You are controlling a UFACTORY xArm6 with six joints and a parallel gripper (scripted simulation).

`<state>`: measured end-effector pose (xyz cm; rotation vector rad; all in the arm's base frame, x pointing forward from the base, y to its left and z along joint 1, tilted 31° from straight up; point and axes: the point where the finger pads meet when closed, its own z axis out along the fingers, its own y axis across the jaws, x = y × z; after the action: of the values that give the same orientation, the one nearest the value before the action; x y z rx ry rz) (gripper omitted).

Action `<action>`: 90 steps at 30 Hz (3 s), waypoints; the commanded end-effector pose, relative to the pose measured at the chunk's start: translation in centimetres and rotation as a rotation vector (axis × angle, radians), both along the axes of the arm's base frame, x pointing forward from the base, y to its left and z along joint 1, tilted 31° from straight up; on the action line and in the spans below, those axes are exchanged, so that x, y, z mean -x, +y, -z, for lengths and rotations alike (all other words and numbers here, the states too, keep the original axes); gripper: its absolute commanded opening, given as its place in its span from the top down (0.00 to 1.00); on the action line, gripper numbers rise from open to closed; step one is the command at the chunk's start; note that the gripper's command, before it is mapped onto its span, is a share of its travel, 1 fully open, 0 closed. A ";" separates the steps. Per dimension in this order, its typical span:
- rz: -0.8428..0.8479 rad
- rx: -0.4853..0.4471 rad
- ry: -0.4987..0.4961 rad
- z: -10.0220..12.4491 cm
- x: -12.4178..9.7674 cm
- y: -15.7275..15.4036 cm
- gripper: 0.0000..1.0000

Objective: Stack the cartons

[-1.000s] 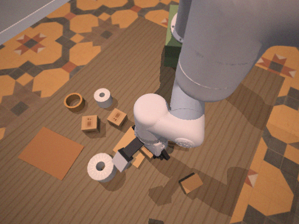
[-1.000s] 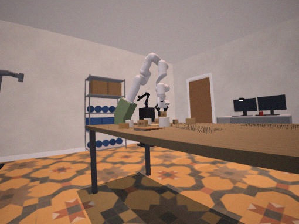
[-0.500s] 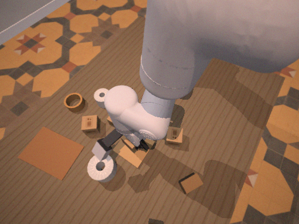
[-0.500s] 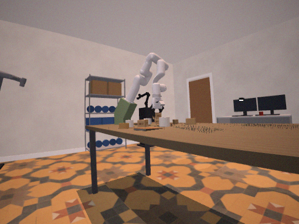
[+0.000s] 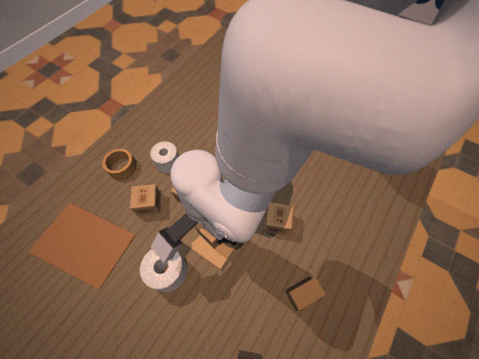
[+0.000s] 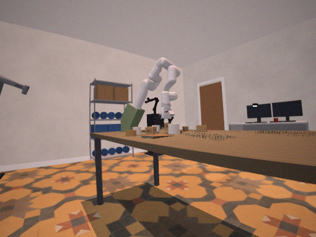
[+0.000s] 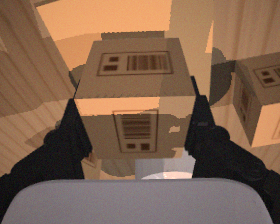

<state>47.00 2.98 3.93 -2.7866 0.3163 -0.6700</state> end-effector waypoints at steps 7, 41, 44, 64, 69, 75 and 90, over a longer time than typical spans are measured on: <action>0.001 0.000 -0.006 1.0 -0.6 0.2 1.00; 0.001 0.000 -0.006 1.1 -0.6 0.2 0.00; 0.001 0.000 -0.006 1.1 -0.6 0.2 0.00; 0.001 0.000 -0.008 -1.3 1.1 -0.3 0.00; 0.001 -0.001 -0.009 -2.7 1.7 -0.7 0.00; 0.001 0.000 -0.008 -4.2 2.6 -1.0 0.00; 0.001 0.000 -0.008 -4.2 2.6 -1.0 0.00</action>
<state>44.35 1.97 8.03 -2.7829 0.3162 -0.6812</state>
